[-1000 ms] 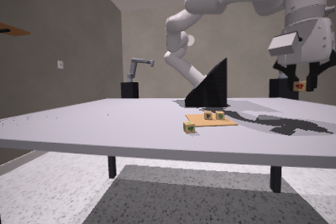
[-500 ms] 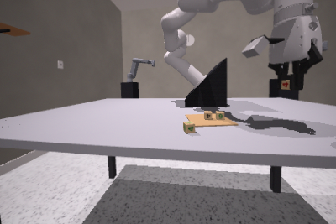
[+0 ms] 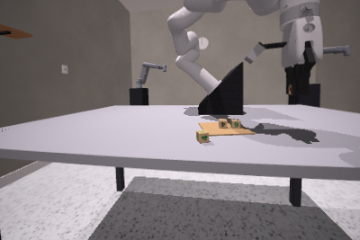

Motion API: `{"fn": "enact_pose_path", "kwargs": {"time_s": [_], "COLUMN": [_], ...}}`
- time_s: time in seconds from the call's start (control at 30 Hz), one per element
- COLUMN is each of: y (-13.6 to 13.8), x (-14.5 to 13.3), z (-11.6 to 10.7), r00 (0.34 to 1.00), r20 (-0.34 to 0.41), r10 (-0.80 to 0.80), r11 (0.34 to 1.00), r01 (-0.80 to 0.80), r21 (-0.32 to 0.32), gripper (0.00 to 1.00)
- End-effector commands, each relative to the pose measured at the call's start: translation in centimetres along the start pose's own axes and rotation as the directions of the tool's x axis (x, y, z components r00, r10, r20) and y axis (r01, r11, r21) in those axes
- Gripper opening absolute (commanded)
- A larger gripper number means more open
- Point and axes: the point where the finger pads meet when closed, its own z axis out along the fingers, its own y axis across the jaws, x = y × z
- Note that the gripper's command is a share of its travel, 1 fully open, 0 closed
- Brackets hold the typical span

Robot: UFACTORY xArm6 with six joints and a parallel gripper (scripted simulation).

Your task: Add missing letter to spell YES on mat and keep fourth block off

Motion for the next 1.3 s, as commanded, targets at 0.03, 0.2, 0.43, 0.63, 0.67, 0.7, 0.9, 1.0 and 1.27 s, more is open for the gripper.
{"fn": "enact_pose_path", "kwargs": {"time_s": [0.03, 0.2, 0.43, 0.63, 0.67, 0.7, 0.9, 1.0, 1.27], "y": [-0.3, -0.4, -0.5, -0.5, -0.5, -0.5, -0.4, -0.3, -0.2], "x": [1.2, 2.2, 3.7, 5.0, 5.0, 5.0, 6.7, 7.3, 8.7], "z": [-0.3, -0.4, -0.5, -0.5, -0.5, -0.5, -0.5, -0.5, -0.5], "r00": [0.986, 0.955, 0.88, 0.785, 0.785, 0.785, 0.638, 0.57, 0.42], "r20": [0.008, 0.01, 0.012, 0.013, 0.013, 0.013, 0.014, 0.014, 0.015], "r10": [0.168, 0.297, 0.475, 0.619, 0.619, 0.619, 0.77, 0.822, 0.908], "r11": [0.986, 0.955, 0.88, 0.785, 0.785, 0.785, 0.638, 0.57, 0.42], "r01": [-0.169, -0.297, -0.475, -0.619, -0.619, -0.619, -0.77, -0.822, -0.908], "r21": [0.012, 0.011, 0.009, 0.006, 0.006, 0.006, 0.004, 0.002, 0.0], "gripper": [0.21, 0.21, 0.21, 0.21, 0.21, 0.21, 0.21, 0.21, 0.21]}}
